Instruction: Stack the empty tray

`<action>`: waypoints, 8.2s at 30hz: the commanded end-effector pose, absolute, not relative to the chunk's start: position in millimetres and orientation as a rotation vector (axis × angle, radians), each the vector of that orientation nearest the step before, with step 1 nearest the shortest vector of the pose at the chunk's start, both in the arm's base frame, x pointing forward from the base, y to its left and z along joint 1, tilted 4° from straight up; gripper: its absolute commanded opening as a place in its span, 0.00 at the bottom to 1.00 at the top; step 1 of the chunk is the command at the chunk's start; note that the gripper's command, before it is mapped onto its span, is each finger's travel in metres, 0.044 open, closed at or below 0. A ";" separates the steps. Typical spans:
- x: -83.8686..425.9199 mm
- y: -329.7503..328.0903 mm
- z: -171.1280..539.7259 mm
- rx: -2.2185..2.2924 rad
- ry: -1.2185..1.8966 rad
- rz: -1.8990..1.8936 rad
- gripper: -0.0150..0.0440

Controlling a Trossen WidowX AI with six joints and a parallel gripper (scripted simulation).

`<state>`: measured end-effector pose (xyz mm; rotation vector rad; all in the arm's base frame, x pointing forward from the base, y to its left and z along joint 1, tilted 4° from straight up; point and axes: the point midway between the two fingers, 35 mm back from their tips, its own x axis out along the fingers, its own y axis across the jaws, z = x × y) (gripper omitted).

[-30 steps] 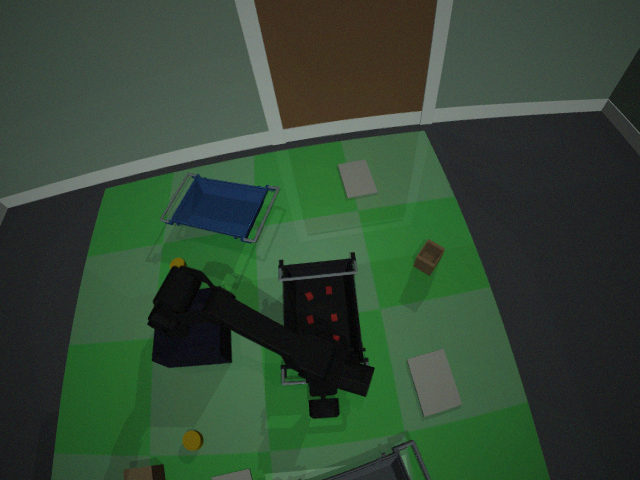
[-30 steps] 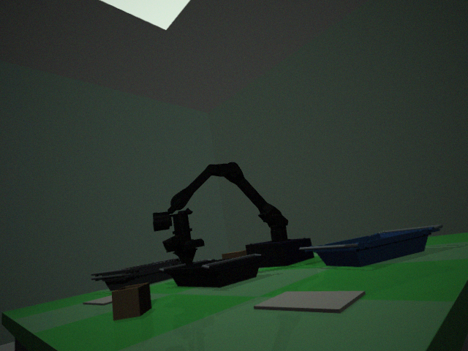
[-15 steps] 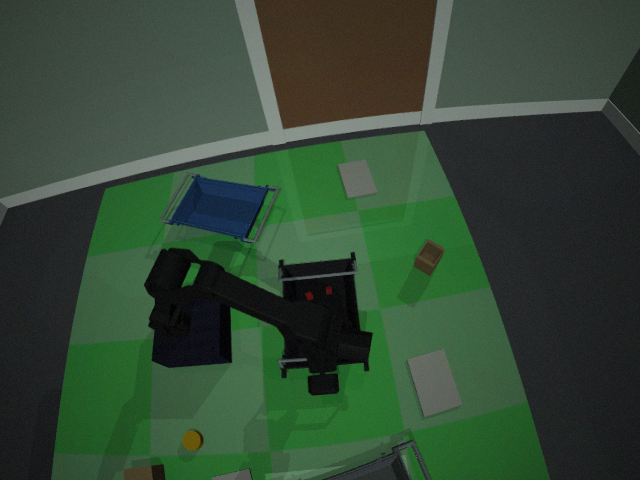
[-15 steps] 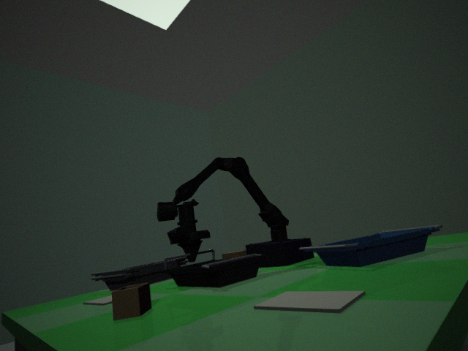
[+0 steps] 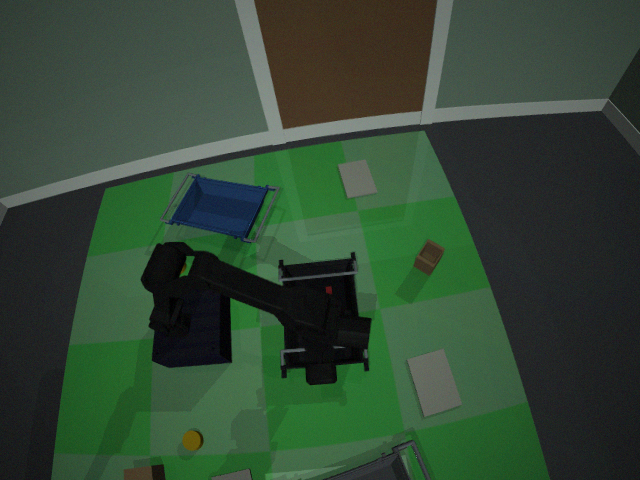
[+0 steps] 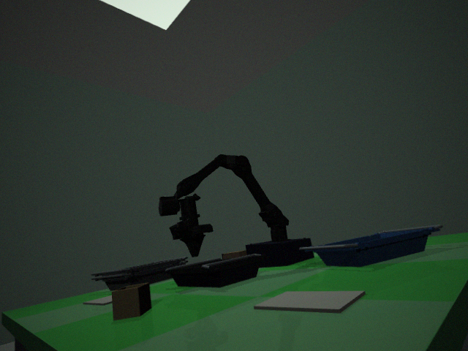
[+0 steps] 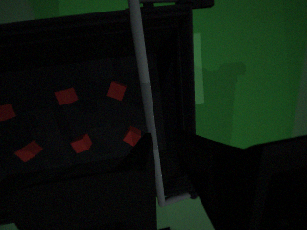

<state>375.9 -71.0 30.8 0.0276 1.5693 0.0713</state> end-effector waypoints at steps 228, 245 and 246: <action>25.5 324.0 -14.4 0.325 1.589 -0.193 0.59; 25.5 324.0 -14.4 0.325 1.589 -0.193 0.39; 25.5 324.0 -14.4 0.325 1.589 -0.193 0.38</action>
